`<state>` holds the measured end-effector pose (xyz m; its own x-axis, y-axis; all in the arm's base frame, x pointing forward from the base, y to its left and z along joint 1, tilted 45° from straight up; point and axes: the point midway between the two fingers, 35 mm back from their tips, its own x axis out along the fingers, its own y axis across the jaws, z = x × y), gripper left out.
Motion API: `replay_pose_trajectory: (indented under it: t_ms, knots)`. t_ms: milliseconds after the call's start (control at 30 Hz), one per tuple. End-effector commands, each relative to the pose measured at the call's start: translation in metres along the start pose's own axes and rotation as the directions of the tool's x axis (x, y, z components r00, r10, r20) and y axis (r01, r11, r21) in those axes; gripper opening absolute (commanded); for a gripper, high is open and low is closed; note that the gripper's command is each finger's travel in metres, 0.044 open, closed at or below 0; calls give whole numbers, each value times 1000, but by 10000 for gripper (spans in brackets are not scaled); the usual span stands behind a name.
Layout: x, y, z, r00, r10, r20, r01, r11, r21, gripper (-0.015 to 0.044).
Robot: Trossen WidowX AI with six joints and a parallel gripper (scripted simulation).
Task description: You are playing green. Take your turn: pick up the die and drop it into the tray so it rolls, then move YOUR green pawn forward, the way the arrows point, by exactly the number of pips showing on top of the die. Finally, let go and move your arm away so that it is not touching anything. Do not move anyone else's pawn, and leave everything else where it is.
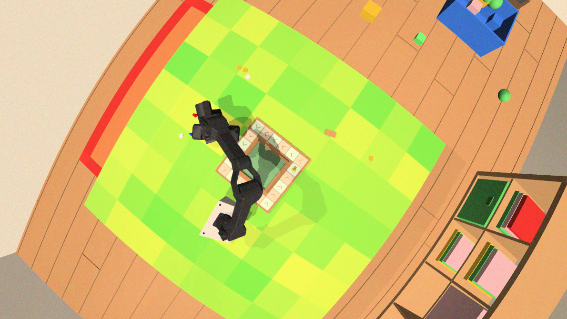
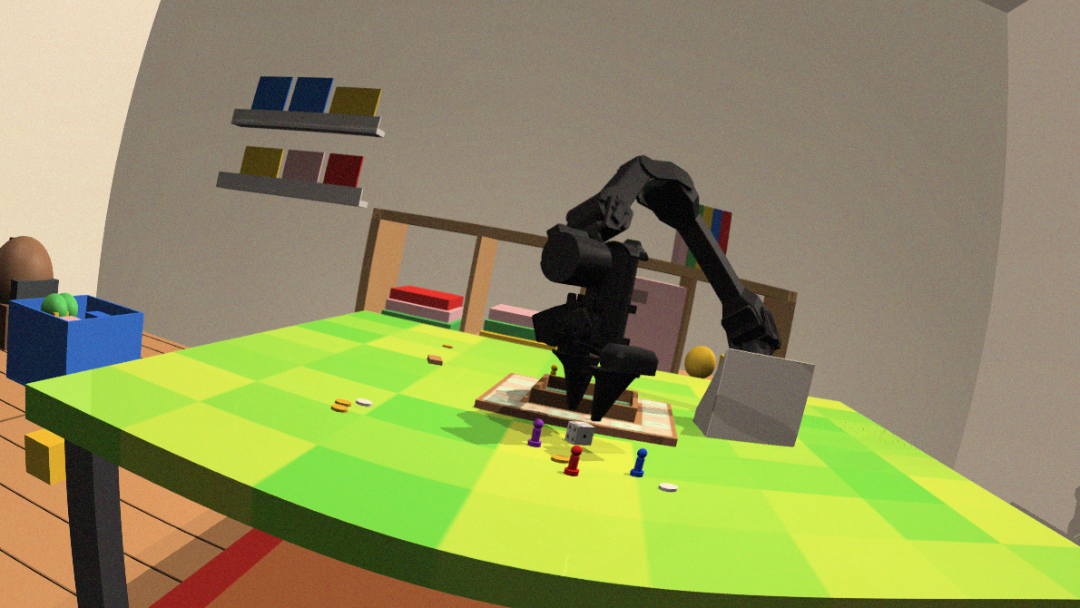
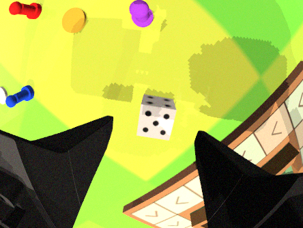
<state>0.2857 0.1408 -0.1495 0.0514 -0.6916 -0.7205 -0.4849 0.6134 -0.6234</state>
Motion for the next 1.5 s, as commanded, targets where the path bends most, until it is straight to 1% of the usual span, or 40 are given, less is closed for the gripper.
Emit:
replay_pose_trajectory:
  t_ms: [0,467,700,900,967,1100,1467]
  knots:
    - [9,-1,-1,1000,-4,-3,4,1000,-5,275]
    - [29,-1,-1,1000,-5,-4,5,1000,-5,275]
    - [29,-1,-1,1000,-5,-4,5,1000,-5,91]
    - [29,-1,-1,1000,-5,-4,5,1000,-5,51]
    - [28,-1,-1,1000,-5,-4,5,1000,-5,0]
    - [9,0,4,1000,-3,-2,3,1000,-5,0]
    - [-61,2,9,1000,3,2,-3,1000,-10,0]
